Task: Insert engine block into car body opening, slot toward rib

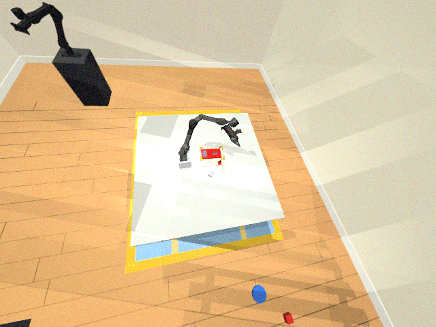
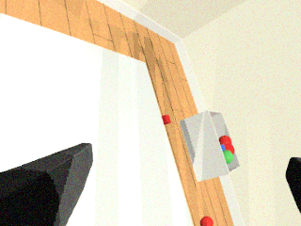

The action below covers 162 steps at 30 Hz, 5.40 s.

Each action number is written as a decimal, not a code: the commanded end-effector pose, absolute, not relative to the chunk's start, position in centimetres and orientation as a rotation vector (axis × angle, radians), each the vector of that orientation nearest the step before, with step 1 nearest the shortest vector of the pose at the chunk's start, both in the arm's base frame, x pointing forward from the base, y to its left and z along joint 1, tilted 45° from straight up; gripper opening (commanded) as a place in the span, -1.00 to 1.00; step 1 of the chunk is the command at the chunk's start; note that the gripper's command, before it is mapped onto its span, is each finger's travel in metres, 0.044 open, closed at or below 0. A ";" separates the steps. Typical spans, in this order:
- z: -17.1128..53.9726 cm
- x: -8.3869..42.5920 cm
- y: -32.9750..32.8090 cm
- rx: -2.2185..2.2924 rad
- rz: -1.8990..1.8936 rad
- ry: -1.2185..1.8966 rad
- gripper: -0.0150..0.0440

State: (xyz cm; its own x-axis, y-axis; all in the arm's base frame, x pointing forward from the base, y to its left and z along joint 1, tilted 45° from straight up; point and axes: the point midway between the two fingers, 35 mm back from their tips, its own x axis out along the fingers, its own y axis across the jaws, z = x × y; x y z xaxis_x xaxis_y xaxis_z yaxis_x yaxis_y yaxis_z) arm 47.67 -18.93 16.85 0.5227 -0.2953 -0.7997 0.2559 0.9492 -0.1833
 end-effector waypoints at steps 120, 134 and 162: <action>-10.0 26.0 -8.7 -0.062 1.173 1.143 -0.49; -7.0 26.2 -11.8 -0.063 1.172 1.146 -0.49; -1.9 27.2 -13.1 -0.022 1.124 1.216 -0.49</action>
State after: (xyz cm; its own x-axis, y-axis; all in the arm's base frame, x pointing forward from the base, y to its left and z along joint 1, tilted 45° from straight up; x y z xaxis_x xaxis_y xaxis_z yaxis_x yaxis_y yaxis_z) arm 26.72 -13.78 -2.26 -0.0841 0.6712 -0.7365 -0.7034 0.4835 0.5210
